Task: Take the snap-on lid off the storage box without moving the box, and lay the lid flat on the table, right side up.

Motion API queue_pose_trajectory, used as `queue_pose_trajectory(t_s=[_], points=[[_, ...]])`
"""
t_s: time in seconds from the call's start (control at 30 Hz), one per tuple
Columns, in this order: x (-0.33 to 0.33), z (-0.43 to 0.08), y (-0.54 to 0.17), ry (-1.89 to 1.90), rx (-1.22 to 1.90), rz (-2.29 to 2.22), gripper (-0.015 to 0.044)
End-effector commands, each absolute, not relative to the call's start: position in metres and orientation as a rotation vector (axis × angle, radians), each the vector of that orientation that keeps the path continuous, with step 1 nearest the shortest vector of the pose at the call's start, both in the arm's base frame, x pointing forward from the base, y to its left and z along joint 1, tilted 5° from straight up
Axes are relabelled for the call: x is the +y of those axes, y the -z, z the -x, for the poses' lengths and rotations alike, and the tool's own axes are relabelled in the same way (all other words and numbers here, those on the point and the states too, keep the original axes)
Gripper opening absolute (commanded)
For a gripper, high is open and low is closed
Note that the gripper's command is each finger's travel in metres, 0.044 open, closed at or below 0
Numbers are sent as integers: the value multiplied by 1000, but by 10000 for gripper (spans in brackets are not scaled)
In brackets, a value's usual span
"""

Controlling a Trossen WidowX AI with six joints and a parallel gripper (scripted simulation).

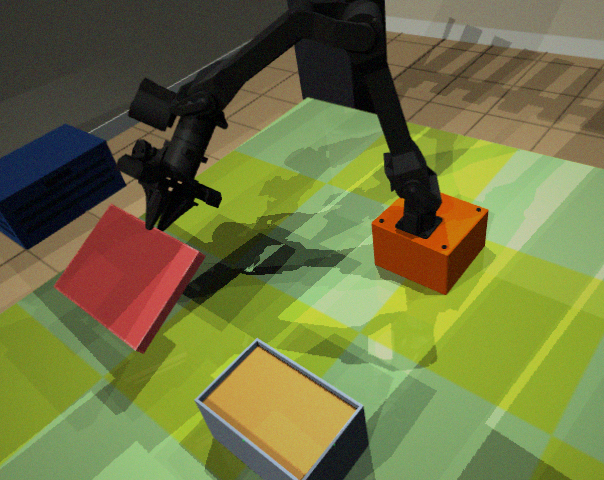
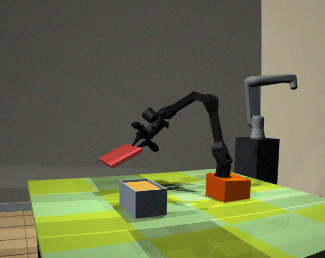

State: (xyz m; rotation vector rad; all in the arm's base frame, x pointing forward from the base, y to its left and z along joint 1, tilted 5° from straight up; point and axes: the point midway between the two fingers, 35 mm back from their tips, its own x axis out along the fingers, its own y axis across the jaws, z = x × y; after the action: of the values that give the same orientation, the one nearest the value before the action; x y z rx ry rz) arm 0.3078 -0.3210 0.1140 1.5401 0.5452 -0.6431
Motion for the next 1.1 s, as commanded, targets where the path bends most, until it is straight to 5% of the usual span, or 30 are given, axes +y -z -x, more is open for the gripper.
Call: queue_pose_trajectory(t_s=[0.0,1.07], points=[[-320,-309,-112,628,544,-1537,0],[-319,-308,-86,629,544,-1537,0]])
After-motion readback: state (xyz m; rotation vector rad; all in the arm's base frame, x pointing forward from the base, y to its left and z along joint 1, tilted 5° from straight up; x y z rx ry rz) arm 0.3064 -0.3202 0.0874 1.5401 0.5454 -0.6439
